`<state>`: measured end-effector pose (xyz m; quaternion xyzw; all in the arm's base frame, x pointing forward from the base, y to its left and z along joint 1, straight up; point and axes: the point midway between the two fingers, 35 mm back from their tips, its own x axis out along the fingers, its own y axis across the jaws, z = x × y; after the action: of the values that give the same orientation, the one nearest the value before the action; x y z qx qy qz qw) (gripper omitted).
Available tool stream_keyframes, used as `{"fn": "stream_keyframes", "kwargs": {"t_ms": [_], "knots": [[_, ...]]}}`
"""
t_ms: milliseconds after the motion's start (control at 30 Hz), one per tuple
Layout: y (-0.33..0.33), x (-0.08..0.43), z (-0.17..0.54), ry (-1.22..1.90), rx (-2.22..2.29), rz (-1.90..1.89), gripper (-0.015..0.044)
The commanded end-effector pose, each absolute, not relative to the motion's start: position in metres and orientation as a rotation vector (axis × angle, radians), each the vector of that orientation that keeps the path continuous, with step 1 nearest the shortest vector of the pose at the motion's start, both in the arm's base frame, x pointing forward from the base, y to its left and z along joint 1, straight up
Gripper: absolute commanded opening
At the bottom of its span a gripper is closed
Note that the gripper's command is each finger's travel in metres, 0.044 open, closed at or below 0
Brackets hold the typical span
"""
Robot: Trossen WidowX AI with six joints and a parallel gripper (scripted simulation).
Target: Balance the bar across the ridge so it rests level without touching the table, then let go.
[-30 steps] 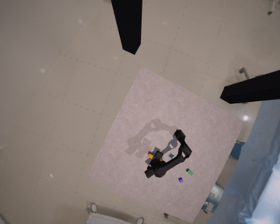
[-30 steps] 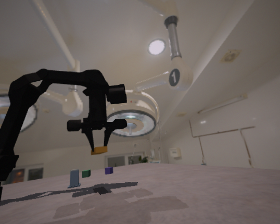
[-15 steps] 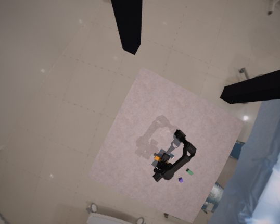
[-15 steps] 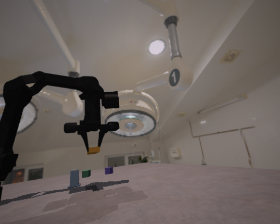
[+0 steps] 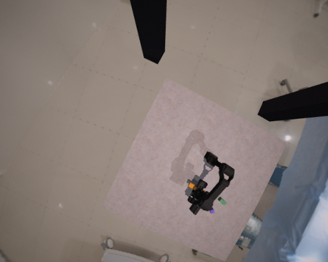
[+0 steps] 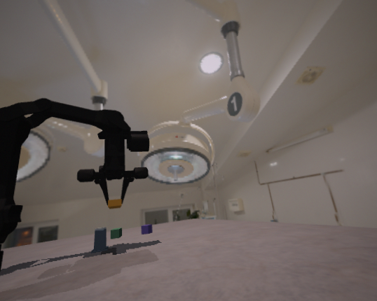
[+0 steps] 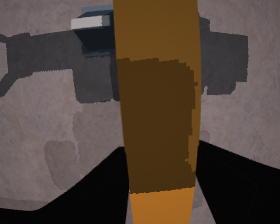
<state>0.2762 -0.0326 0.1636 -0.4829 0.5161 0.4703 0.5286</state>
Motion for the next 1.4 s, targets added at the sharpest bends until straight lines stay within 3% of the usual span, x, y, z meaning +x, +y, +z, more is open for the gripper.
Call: {"fn": "stream_keyframes", "kwargs": {"t_ms": [0, 433, 1367], "knots": [[-0.021, 0.269, 0.163, 1.235, -1.149, 1.115, 0.0000], [0.017, 0.241, 0.158, 1.244, -1.129, 1.103, 0.0000], [0.017, 0.241, 0.116, 1.244, -1.128, 1.103, 0.0000]]}}
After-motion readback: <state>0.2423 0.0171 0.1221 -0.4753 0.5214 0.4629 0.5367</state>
